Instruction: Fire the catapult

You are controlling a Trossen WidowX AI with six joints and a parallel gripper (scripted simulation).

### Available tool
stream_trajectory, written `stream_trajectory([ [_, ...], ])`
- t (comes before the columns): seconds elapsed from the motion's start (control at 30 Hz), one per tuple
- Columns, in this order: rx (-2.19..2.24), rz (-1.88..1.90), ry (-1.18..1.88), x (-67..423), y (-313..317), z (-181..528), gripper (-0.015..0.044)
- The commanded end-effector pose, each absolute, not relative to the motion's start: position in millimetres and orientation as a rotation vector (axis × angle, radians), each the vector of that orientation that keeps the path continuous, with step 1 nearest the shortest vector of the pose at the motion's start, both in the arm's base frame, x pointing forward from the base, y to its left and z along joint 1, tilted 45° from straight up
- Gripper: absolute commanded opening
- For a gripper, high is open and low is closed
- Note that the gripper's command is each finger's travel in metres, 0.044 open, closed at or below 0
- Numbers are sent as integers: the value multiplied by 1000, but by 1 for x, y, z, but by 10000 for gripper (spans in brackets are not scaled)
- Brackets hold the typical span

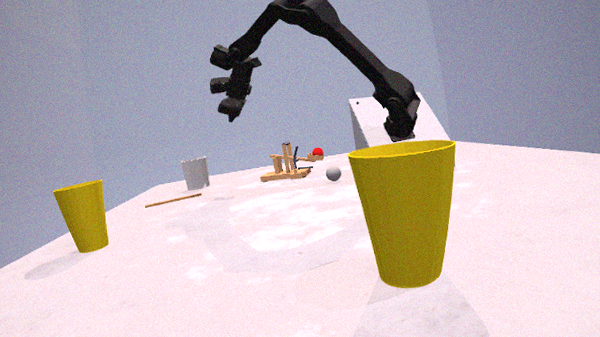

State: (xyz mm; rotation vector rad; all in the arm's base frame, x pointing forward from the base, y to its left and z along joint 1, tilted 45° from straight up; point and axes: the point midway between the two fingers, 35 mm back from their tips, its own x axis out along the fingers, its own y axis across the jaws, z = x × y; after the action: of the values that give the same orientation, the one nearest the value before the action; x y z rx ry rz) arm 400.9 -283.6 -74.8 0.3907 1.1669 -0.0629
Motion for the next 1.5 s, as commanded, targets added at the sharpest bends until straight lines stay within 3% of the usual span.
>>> stream_trajectory([
  [0.0,265,3,1222,386,-272,-75,0],
  [1.47,-811,1032,1495,220,-165,-70,0],
])
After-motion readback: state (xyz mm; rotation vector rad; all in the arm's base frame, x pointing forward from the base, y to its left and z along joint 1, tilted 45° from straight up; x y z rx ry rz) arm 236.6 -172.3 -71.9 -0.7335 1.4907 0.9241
